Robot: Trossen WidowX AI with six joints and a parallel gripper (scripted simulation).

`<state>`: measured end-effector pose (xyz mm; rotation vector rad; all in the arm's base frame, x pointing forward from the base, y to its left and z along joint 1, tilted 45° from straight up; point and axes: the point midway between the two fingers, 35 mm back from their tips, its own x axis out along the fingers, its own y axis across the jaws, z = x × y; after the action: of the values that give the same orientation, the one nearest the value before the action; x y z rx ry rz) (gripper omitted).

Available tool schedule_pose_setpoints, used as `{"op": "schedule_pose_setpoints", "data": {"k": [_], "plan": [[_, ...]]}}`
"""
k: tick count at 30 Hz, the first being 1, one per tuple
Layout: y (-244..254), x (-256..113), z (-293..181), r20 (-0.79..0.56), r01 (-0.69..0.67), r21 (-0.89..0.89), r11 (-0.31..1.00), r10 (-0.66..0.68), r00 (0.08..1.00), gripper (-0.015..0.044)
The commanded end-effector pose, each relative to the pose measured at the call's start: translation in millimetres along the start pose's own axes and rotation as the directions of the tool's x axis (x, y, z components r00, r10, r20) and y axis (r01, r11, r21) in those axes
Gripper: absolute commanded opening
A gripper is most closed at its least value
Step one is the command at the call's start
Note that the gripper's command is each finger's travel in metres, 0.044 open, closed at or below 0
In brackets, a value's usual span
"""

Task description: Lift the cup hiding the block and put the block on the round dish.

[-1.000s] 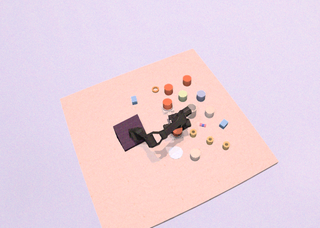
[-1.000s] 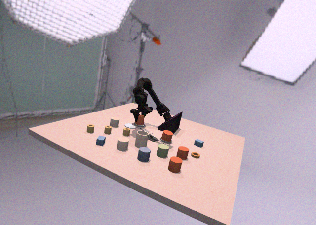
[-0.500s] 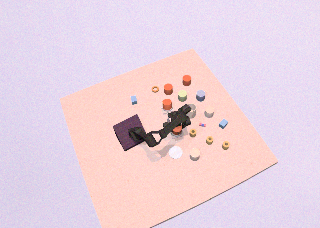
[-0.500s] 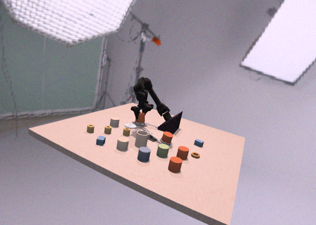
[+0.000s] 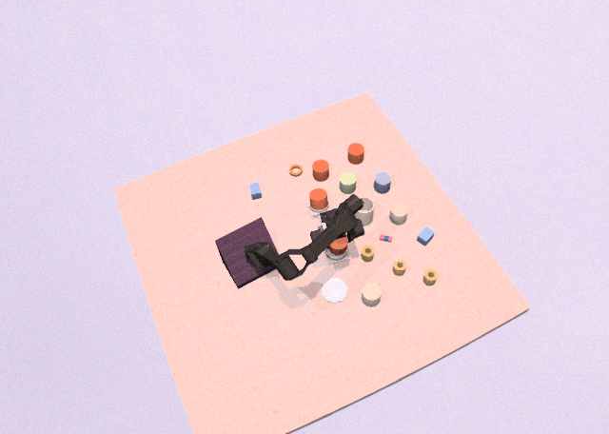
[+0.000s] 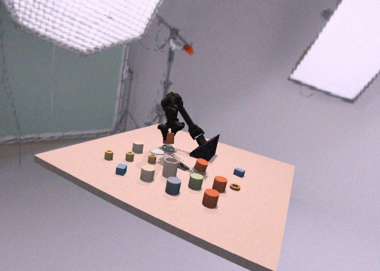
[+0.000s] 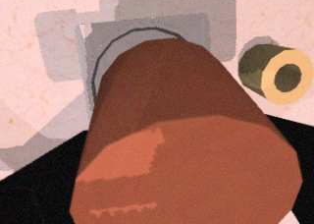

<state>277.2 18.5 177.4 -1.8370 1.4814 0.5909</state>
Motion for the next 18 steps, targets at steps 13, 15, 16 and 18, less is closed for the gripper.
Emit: {"op": "schedule_pose_setpoints", "data": {"k": [13, 15, 16, 18], "plan": [[1, -22, -1, 0.002, 0.012, 0.002, 1.000, -0.012, 1.000, 0.0000], [1, -25, -2, 0.003, 0.014, 0.002, 1.000, -0.014, 1.000, 0.0000], [2, -26, -2, 0.003, 0.014, 0.002, 1.000, -0.014, 1.000, 0.0000], [2, -29, -2, 0.003, 0.016, 0.002, 1.000, -0.016, 1.000, 0.0000]]}}
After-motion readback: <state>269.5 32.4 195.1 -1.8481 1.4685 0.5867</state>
